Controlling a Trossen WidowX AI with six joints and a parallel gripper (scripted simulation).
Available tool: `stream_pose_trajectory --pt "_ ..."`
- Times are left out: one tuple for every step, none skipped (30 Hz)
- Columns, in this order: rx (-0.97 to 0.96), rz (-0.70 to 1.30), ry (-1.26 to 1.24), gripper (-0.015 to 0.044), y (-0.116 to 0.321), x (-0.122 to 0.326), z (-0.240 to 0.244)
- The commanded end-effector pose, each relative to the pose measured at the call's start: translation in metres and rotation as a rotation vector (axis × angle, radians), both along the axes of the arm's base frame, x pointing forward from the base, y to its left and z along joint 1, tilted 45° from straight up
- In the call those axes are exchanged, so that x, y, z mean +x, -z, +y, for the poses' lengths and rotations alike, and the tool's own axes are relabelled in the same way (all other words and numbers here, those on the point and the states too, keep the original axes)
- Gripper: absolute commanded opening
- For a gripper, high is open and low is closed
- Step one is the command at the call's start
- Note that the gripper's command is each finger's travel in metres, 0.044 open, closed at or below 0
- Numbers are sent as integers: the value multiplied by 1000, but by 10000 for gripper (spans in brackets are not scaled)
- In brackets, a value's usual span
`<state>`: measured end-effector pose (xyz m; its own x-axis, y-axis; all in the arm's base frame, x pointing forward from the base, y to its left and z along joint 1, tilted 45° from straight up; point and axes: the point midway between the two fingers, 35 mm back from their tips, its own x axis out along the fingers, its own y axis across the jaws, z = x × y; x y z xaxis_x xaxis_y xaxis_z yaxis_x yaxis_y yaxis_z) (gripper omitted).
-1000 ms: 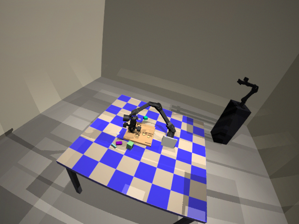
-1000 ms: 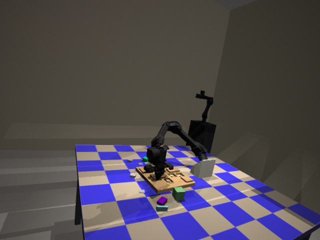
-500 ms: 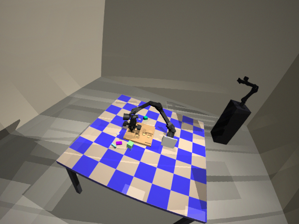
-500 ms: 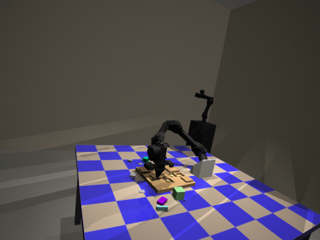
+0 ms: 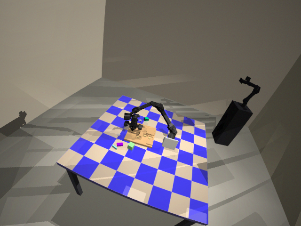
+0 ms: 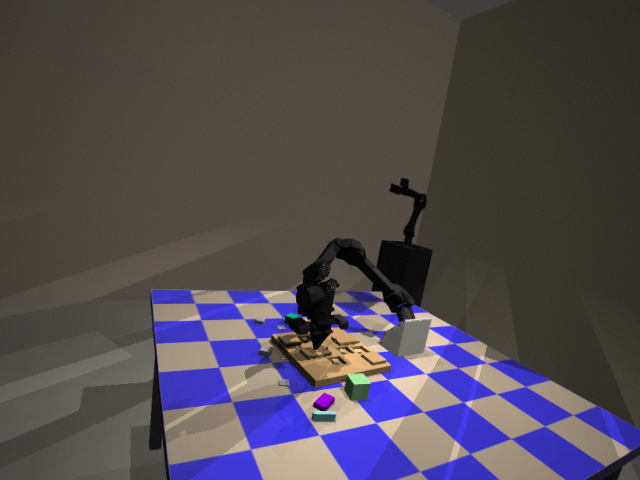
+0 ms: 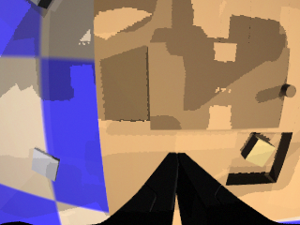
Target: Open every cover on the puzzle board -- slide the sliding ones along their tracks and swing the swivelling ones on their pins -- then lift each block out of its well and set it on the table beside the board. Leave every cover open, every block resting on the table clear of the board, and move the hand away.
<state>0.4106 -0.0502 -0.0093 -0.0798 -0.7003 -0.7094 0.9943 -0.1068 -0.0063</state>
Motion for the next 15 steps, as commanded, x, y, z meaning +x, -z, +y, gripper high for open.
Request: stream_pose_trajectory --pt "4 -14 1 0 -8 2 6" --pt "4 -14 1 0 -9 2 7" --pt "4 -14 1 0 -10 2 8" --pt "4 -14 1 0 -11 2 9" --pt "4 -14 1 0 -12 2 10" --pt "4 -14 1 0 -13 2 10" --pt "1 4 -4 0 -6 0 6" --pt "2 17 -18 0 -6 -2 7" --pt "5 39 -40 0 -7 -6 8" --pt "9 65 -67 0 -8 -10 10" --pt "12 91 -93 0 -9 -15 12" --pt "16 117 -120 0 -10 -19 13" --pt "20 143 -147 0 -11 -24 15" --pt "23 169 -174 0 -12 -29 16" --pt "26 195 -201 0 -13 -33 18"
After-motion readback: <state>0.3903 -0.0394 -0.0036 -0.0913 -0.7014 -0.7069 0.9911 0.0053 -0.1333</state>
